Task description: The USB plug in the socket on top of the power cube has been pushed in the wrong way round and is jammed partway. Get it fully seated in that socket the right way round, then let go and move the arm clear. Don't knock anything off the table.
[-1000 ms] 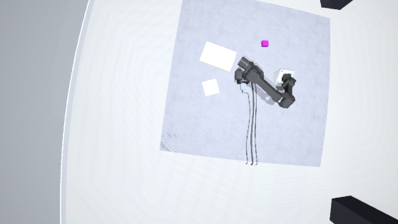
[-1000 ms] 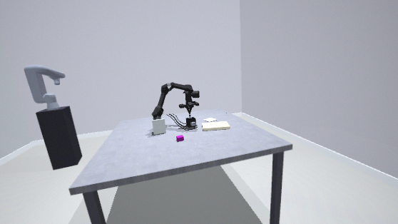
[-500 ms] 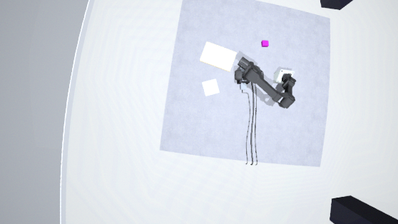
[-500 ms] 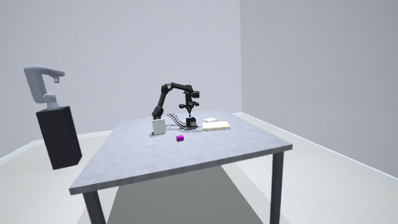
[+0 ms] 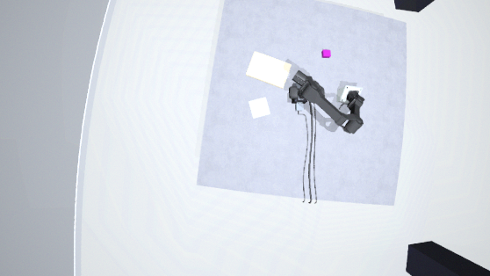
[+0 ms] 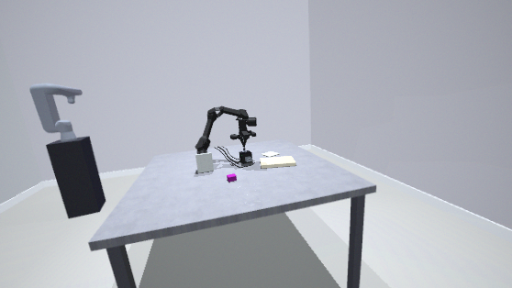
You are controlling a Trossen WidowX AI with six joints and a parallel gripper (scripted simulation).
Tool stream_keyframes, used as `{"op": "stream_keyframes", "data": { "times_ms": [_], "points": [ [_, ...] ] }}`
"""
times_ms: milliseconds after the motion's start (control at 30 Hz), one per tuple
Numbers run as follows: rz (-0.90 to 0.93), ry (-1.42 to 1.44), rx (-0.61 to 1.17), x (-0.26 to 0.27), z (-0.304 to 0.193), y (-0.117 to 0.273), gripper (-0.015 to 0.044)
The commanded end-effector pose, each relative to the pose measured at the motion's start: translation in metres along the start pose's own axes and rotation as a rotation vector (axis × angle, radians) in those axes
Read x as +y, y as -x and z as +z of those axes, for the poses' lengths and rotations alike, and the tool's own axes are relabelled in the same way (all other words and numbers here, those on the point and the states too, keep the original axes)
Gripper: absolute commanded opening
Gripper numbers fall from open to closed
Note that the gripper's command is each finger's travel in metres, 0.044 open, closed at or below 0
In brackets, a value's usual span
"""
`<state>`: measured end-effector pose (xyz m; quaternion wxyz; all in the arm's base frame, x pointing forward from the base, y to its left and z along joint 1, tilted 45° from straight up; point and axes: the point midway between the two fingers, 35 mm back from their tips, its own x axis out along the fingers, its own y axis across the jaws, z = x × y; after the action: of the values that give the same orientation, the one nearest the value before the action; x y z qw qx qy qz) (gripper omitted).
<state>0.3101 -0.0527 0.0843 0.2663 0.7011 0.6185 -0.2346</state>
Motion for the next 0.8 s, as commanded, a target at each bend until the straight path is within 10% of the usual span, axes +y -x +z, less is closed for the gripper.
{"op": "stream_keyframes", "data": {
  "times_ms": [0,767],
  "points": [
    [0.001,-0.004,0.003,0.0002,-0.0008,-0.0012,0.0000],
    [0.001,-0.004,0.003,0.0002,-0.0006,-0.0039,0.0000]
  ]
}}
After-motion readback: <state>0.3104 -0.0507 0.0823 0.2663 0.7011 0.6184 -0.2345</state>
